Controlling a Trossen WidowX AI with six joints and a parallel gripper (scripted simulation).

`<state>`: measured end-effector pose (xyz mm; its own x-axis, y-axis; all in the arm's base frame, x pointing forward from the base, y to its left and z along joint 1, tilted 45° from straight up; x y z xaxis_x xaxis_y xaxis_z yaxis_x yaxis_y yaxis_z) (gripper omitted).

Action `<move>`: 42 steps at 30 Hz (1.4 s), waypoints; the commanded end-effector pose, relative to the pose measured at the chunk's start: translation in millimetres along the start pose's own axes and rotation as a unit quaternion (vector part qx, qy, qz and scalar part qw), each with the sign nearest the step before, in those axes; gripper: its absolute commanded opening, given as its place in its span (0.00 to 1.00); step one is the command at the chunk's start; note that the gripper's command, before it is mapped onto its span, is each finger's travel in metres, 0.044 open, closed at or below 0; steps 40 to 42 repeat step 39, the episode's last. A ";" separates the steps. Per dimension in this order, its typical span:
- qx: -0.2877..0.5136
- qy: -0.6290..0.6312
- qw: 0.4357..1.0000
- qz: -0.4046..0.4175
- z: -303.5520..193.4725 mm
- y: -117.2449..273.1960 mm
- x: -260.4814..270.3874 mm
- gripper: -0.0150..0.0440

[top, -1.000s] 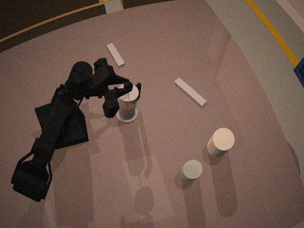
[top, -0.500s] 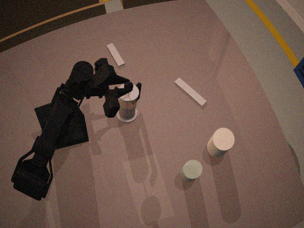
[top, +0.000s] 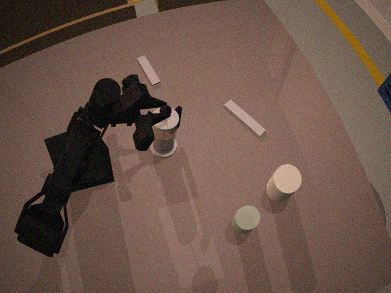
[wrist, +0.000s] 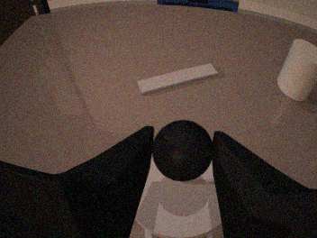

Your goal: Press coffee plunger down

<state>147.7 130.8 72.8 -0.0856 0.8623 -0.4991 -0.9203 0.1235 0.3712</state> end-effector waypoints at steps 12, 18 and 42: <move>0.000 0.000 1.000 0.000 -0.1 0.0 0.0 0.86; 0.000 0.000 1.000 0.000 -0.1 0.0 0.0 1.00; 0.009 0.010 1.000 -0.004 54.0 66.5 5.7 1.00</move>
Point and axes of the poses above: the point midway between the two fingers, 35 mm back from their tips, its own y axis back along the fingers, its own x axis across the jaws, z = x × y, the point moved 9 cm from there along y, back along the fingers, and after that the axes turned 15 degrees about -y, right-handed, at the moved point
